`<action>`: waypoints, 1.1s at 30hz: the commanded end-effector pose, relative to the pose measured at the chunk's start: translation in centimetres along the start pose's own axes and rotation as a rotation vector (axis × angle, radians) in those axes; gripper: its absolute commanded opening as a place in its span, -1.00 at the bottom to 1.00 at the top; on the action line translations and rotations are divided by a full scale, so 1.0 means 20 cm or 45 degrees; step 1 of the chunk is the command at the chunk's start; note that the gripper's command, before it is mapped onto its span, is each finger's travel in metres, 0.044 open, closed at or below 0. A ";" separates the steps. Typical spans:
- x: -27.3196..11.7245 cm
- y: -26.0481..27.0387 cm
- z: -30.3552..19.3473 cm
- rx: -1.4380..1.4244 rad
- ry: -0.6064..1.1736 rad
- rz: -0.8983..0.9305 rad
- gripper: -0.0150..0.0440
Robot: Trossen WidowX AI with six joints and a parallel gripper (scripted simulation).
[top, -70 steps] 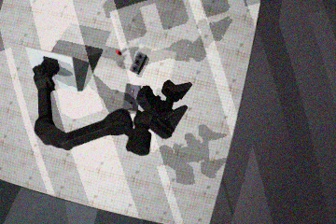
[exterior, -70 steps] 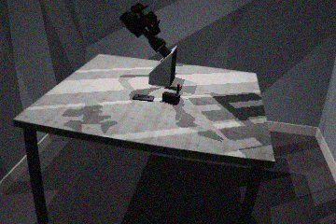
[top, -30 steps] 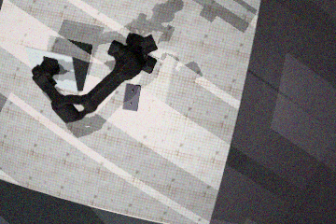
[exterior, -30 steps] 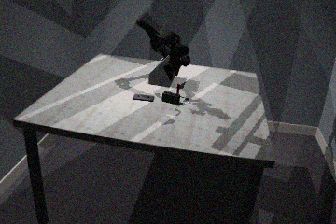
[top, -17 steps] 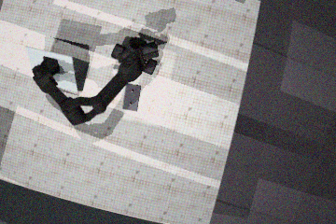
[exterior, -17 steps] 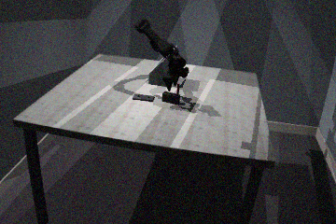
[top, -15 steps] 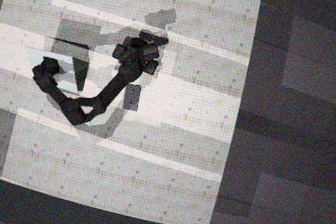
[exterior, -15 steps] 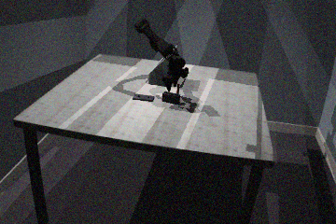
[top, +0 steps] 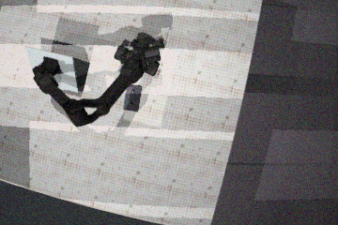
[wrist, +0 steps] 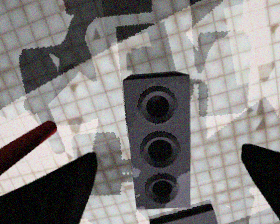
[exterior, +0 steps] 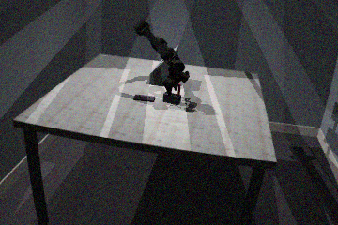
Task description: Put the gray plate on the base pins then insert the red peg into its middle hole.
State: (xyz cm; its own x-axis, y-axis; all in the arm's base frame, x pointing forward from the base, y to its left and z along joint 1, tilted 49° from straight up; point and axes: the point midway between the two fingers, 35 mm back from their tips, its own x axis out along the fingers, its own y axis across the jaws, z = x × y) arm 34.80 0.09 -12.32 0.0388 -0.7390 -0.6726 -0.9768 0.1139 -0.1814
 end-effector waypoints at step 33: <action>0.27 0.02 -0.01 -0.010 0.017 0.011 0.64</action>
State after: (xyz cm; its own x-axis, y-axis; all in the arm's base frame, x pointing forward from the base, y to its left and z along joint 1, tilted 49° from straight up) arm 34.69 -3.73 -15.56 0.0333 -0.7435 -0.6680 -0.9773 0.1155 -0.1774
